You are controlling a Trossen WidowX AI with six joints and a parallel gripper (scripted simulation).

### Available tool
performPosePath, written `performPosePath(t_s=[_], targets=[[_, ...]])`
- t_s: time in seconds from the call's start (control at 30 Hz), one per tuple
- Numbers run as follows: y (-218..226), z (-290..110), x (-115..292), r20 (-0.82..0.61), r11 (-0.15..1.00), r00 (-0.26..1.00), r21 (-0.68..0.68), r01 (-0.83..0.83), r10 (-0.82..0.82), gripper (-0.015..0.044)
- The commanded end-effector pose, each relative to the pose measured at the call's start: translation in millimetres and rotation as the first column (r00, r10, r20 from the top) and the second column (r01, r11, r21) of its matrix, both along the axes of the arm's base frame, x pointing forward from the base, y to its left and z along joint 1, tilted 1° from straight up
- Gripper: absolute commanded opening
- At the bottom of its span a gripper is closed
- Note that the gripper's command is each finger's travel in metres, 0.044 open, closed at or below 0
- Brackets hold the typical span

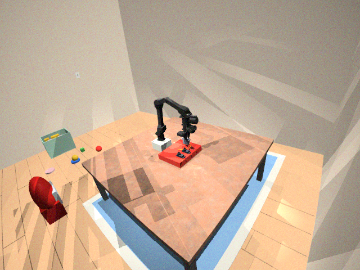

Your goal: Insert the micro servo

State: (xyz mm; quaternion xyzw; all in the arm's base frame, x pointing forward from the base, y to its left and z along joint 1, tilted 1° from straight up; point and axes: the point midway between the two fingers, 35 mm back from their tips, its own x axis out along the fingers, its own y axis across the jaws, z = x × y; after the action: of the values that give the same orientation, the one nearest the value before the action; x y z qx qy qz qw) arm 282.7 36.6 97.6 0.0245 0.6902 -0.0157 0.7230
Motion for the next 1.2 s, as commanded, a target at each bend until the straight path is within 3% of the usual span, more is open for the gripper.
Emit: performPosePath(t_s=[0.0, 0.3, 1.17], targets=[[-1, 3, 19, 0.01, 1.0, 1.0, -0.002, -0.003, 0.003, 0.0], [-3, 6, 52, 0.013, 1.0, 1.0, -0.002, -0.003, 0.003, 0.0], [-3, -14, 54, 0.013, 1.0, 1.0, -0.002, -0.003, 0.003, 0.0]])
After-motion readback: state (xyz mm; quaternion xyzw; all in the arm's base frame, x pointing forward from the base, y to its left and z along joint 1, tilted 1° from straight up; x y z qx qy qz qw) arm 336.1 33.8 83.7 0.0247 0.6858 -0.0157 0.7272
